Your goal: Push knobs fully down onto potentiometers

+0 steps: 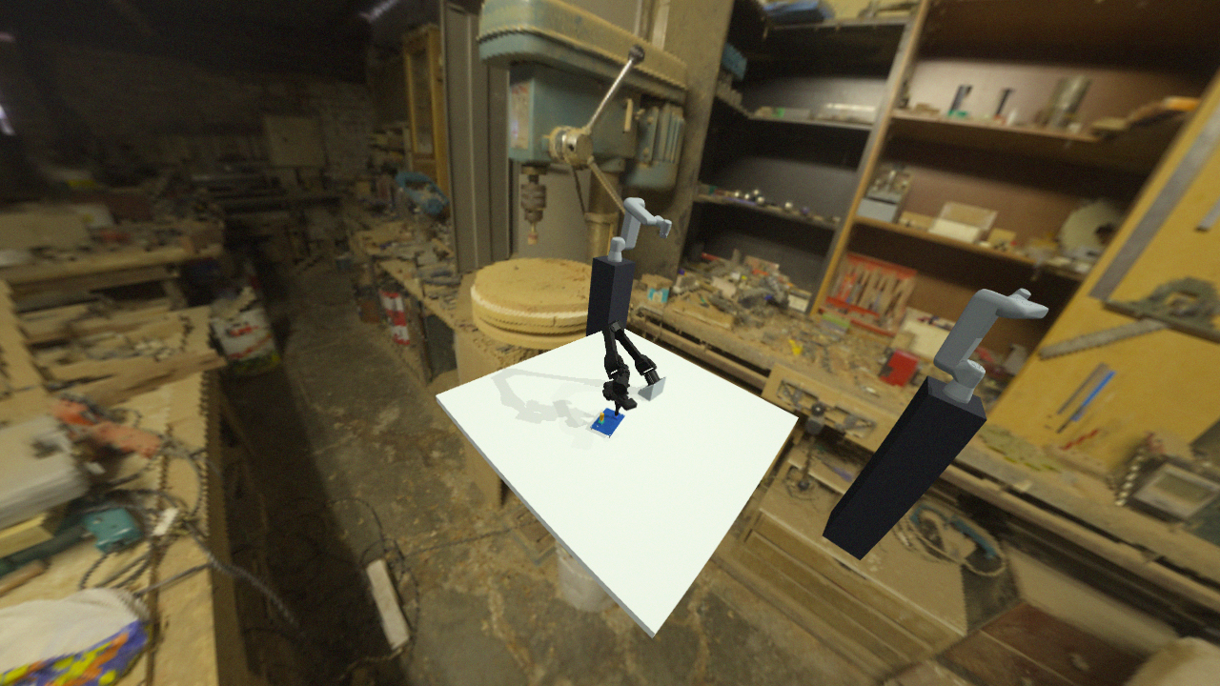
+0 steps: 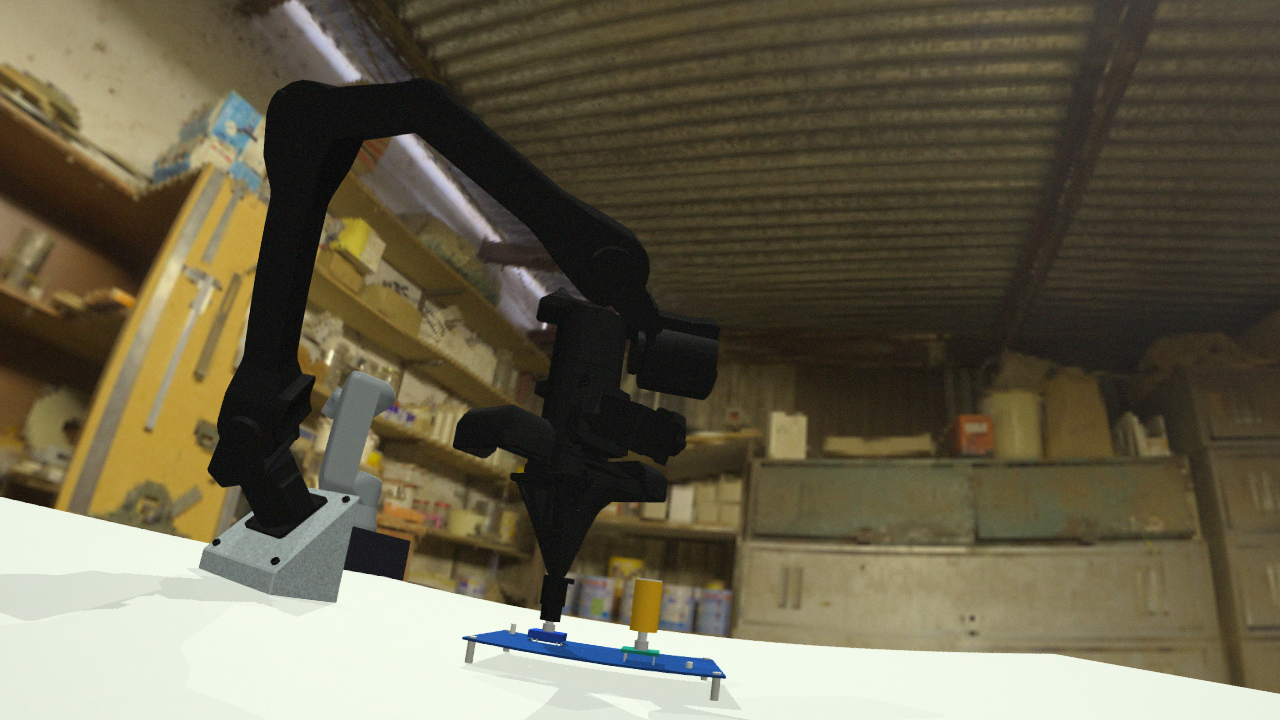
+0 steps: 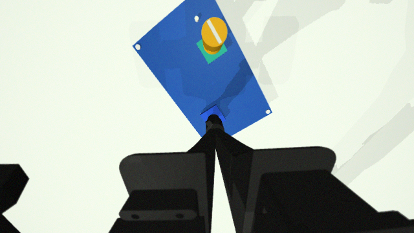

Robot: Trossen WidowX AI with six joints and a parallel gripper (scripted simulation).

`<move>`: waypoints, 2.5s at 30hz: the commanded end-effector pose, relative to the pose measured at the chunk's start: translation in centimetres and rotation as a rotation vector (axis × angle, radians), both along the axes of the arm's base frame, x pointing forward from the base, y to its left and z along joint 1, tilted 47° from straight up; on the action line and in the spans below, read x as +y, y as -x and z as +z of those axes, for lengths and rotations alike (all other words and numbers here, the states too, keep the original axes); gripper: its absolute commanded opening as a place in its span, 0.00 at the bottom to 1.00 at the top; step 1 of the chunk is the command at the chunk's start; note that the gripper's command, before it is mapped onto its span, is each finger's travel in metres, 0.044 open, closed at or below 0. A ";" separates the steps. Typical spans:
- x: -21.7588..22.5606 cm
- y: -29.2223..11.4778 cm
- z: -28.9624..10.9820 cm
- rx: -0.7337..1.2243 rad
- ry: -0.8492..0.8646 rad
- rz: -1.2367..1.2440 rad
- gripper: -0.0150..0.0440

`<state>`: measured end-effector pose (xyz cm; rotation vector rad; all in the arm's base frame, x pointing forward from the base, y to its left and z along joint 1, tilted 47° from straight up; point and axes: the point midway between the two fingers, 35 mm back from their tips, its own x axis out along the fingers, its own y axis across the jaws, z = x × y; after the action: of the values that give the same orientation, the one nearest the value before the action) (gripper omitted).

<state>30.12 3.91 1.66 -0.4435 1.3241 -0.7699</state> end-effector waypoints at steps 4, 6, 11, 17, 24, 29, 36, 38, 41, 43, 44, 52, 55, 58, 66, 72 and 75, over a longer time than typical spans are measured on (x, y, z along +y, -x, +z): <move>-0.7 -0.2 -0.4 0.000 0.008 -0.012 0.25; -0.7 -0.2 -0.4 0.000 0.008 -0.012 0.25; -0.7 -0.2 -0.4 0.000 0.008 -0.012 0.25; -0.7 -0.2 -0.5 0.000 0.008 -0.012 0.25; -0.7 -0.2 -0.5 0.000 0.008 -0.012 0.25; -0.8 -0.2 -0.5 0.000 0.008 -0.012 0.25; -0.8 -0.2 -0.5 0.000 0.008 -0.012 0.25; -0.8 -0.2 -0.5 0.000 0.008 -0.012 0.25; -0.8 -0.2 -0.5 0.000 0.008 -0.012 0.25; -0.8 -0.2 -0.5 0.000 0.008 -0.012 0.25; -0.8 -0.2 -0.6 0.000 0.008 -0.012 0.25; -0.5 -0.2 -0.2 0.000 0.007 -0.012 0.25; -0.1 -0.2 0.1 0.000 0.007 -0.012 0.25; 0.2 -0.2 0.4 0.000 0.007 -0.012 0.25; 1.1 -0.1 1.3 0.000 0.007 -0.012 0.25; 0.7 -0.1 1.0 0.005 0.012 -0.007 0.48; 0.7 -0.1 1.0 0.005 0.012 -0.007 0.61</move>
<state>30.19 4.67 2.65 -0.4480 1.3271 -0.7849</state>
